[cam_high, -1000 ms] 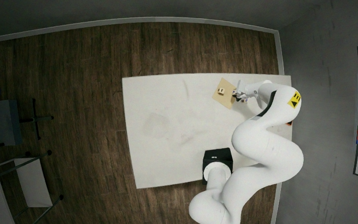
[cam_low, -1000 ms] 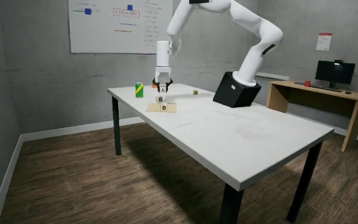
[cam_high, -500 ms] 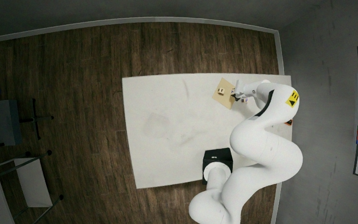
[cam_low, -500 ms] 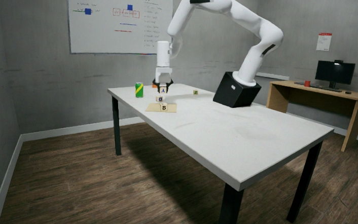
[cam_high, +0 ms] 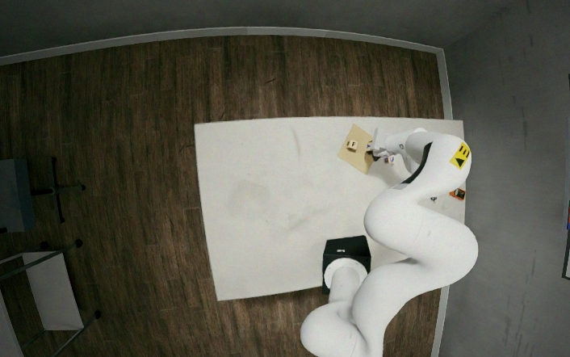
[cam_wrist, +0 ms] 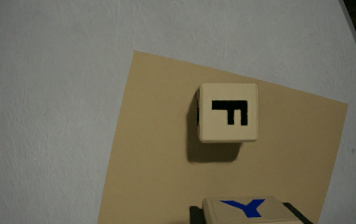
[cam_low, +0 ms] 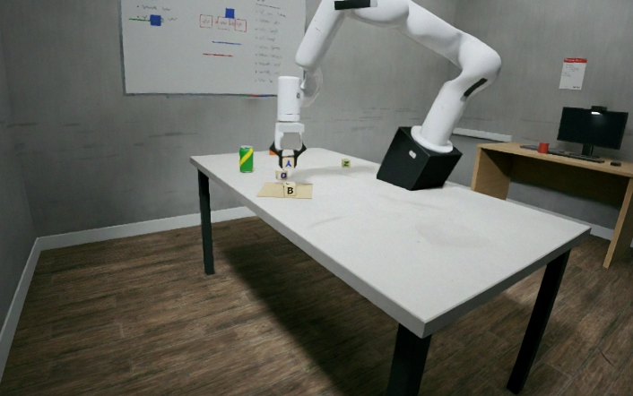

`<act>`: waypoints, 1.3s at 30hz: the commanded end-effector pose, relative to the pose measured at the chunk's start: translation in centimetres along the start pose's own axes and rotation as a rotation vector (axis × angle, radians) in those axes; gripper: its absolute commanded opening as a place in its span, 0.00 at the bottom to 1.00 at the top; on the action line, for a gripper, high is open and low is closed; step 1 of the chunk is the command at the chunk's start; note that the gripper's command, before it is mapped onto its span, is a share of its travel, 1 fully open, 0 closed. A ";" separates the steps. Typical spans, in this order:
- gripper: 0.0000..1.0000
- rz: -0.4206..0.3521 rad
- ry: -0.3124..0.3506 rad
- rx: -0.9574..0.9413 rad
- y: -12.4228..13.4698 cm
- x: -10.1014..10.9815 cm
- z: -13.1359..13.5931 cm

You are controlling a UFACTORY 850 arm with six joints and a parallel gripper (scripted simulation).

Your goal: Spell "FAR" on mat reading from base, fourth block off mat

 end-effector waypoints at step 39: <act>0.41 0.000 0.002 0.000 0.0 -8.2 0.1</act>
Point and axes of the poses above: the point where the finger pads meet when closed, its own x axis back along the fingers, its own z axis across the jaws, y = z × x, the point moved 9 cm from there along x, back along the fingers, and after that the axes turned 6 degrees about -x, right-handed, at the moved point
